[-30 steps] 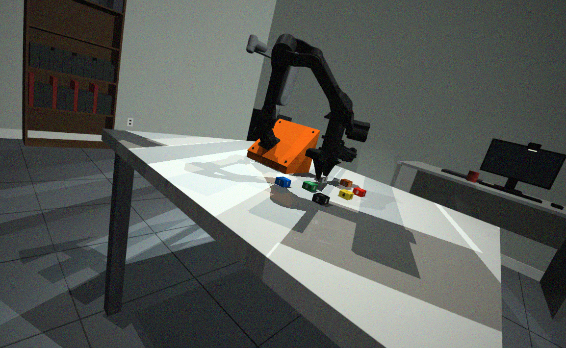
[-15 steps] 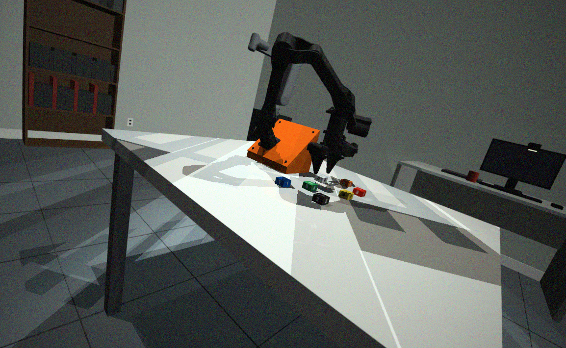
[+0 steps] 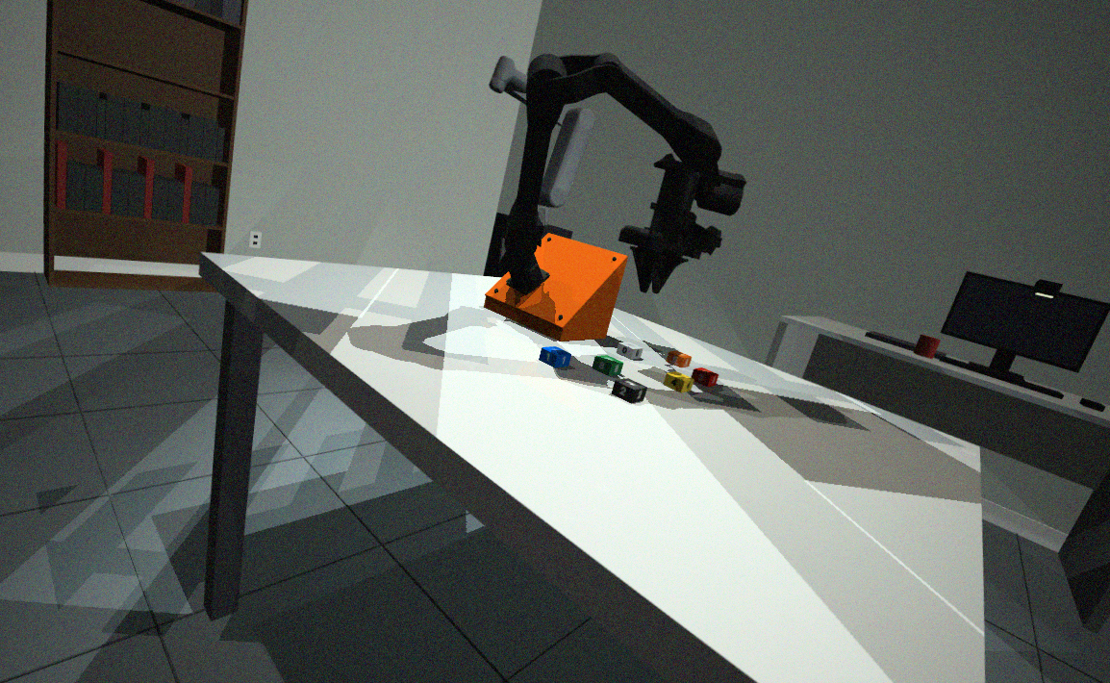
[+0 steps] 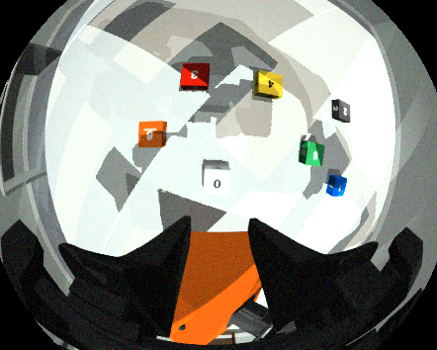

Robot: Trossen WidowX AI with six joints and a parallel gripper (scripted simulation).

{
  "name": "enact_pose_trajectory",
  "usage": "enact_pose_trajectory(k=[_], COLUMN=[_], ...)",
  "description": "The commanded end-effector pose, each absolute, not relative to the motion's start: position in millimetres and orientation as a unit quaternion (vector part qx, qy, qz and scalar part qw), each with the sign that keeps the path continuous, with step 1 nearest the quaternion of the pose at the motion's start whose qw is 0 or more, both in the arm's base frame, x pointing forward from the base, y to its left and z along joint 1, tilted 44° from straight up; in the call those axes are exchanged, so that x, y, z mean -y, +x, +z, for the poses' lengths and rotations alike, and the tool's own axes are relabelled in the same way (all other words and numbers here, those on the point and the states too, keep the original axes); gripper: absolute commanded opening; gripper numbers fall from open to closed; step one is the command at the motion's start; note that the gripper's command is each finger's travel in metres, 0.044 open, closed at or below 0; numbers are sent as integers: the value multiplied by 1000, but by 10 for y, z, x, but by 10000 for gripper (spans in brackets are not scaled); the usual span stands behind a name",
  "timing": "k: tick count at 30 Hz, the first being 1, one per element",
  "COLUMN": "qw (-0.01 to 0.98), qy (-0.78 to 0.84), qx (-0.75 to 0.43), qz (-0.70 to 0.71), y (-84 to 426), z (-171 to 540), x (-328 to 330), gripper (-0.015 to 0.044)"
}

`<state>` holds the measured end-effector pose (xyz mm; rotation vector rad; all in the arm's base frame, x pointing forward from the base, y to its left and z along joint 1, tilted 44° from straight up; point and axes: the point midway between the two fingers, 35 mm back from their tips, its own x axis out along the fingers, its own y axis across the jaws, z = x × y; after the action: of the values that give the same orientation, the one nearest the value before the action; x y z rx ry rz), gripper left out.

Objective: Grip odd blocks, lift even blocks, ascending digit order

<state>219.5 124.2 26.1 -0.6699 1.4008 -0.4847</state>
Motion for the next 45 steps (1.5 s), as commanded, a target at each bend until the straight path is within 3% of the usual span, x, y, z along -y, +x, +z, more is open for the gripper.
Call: enact_pose_trajectory(k=[1,10,16,22,31,41,45], qw=[685,685,687,685,684,684,684], qy=[-295,-295,-291,-297,-298,-299,-299], qx=[-628,-628,-631,-627,-627,-626,-626], qz=[-221,-220,-211,-222,-224,-225,-225], y=[2162,2174,2420,2332,2303,2394,2395], z=[343,365,1049,1654,1714,1137,1135], x=[-1282,-1265,-619,95,169,723,725], gripper=[120,120,120,120,120,382,400])
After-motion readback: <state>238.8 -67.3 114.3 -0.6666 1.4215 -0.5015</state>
